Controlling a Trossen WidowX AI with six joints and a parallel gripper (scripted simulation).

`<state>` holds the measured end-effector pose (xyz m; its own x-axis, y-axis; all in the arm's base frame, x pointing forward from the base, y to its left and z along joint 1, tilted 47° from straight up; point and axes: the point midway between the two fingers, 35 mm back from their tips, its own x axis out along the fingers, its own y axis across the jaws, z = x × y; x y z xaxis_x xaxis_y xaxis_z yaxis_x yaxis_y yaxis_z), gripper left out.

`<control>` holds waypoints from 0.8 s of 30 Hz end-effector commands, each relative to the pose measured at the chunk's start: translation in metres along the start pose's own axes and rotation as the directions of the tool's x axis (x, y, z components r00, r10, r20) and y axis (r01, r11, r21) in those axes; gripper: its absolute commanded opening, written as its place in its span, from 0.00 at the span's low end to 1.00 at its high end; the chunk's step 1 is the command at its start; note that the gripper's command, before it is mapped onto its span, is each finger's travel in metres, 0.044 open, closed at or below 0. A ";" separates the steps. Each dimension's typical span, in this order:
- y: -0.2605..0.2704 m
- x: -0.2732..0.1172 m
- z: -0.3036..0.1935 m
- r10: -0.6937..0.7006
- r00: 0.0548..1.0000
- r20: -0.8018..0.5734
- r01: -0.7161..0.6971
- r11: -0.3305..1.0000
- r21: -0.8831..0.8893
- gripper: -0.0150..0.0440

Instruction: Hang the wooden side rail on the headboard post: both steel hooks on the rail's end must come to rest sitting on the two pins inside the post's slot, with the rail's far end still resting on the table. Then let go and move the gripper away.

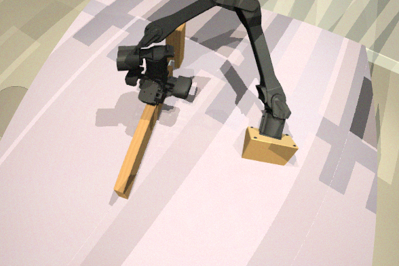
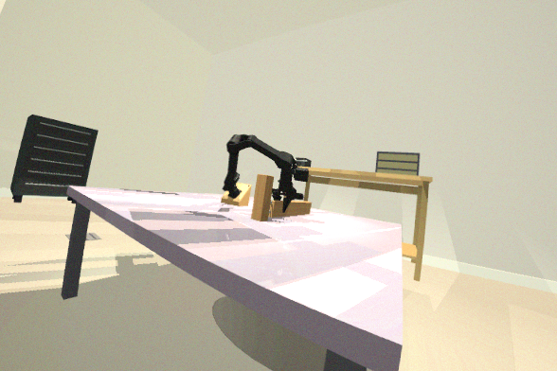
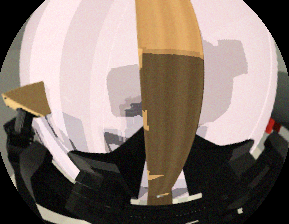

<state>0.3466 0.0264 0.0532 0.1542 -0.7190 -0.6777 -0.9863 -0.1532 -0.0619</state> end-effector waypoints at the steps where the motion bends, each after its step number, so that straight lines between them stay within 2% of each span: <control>1: -0.003 -0.006 0.001 -0.016 1.000 0.005 0.015 1.000 0.005 0.25; 24: -0.003 -0.010 0.001 -0.015 1.000 0.005 0.015 1.000 0.005 0.25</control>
<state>0.3459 0.0290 0.0558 0.1540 -0.7203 -0.6763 -0.9863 -0.1536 -0.0609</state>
